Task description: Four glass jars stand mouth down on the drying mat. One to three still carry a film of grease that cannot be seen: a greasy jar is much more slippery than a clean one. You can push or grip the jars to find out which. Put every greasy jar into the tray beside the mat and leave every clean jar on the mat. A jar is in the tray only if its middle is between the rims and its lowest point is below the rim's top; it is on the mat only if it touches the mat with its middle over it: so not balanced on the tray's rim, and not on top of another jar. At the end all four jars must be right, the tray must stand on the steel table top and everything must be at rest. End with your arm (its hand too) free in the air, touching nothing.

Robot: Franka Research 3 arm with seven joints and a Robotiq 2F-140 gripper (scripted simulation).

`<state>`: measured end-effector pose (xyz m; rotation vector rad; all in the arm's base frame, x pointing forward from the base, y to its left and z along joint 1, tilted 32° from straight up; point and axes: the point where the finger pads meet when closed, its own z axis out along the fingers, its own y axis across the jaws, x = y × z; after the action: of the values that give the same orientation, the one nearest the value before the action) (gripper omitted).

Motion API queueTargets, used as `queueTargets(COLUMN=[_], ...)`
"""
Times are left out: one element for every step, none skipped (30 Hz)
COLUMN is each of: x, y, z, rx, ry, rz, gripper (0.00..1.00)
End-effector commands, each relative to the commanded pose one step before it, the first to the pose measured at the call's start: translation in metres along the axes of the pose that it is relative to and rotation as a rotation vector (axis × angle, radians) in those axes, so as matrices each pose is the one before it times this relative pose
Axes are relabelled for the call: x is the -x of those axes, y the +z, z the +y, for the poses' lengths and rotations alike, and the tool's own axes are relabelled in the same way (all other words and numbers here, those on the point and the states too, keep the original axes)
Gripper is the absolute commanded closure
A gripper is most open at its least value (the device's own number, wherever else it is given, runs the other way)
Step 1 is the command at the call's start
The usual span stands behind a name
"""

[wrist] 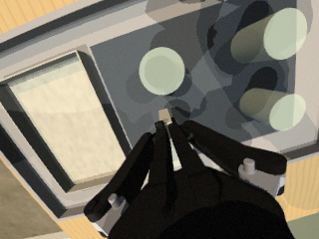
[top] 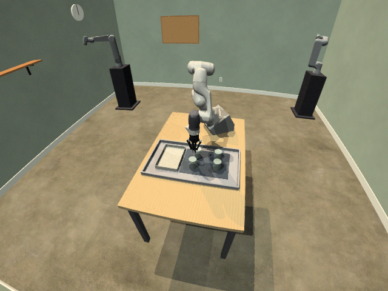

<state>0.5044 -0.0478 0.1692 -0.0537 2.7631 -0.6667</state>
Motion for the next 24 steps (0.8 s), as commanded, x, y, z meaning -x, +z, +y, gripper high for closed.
queueTargets(x=[0.00072, 0.00000, 0.00000, 0.00000, 0.00000, 0.00000, 0.00000, 0.00000, 0.00000, 0.00000, 0.00000, 0.00000, 0.00000, 0.00000, 0.00000, 0.00000, -0.00043, -0.00043, -0.00043, -0.00043, -0.00043, -0.00043, -0.00043, -0.00043], y=[-0.00040, 0.00000, -0.00764, -0.00764, -0.00764, -0.00764, -0.00764, -0.00764, -0.00764, 0.00000, 0.00000, -0.00764, -0.00764, -0.00764, 0.00000, 0.00000, 0.00000, 0.00000, 0.00000, 0.00000, 0.00000, 0.00000, 0.00000, 0.00000], z=[-0.00099, 0.00000, 0.00000, 0.00000, 0.00000, 0.00000, 0.00000, 0.00000, 0.00000, 0.00000, 0.00000, 0.00000, 0.00000, 0.00000, 0.00000, 0.00000, 0.00824, 0.00824, 0.00824, 0.00824, 0.00824, 0.00824, 0.00824, 0.00824], rx=[-0.00064, 0.00000, 0.00000, 0.00000, 0.00000, 0.00000, 0.00000, 0.00000, 0.00000, 0.00000, 0.00000, 0.00000, 0.00000, 0.00000, 0.00000, 0.00000, 0.00000, 0.00000, 0.00000, 0.00000, 0.00000, 0.00000, 0.00000, 0.00000], ry=[0.00012, 0.00000, 0.00000, 0.00000, 0.00000, 0.00000, 0.00000, 0.00000, 0.00000, 0.00000, 0.00000, 0.00000, 0.00000, 0.00000, 0.00000, 0.00000, 0.00000, 0.00000, 0.00000, 0.00000, 0.00000, 0.00000, 0.00000, 0.00000], rz=[-0.00326, 0.00000, 0.00000, 0.00000, 0.00000, 0.00000, 0.00000, 0.00000, 0.00000, 0.00000, 0.00000, 0.00000, 0.00000, 0.00000, 0.00000, 0.00000, 0.00000, 0.00000, 0.00000, 0.00000, 0.00000, 0.00000, 0.00000, 0.00000], gripper=[1.00, 1.00, 1.00, 1.00, 1.00, 1.00, 1.00, 1.00, 1.00, 1.00, 1.00, 1.00, 1.00, 1.00, 1.00, 1.00, 1.00, 1.00, 1.00, 1.00, 1.00, 1.00, 1.00, 1.00])
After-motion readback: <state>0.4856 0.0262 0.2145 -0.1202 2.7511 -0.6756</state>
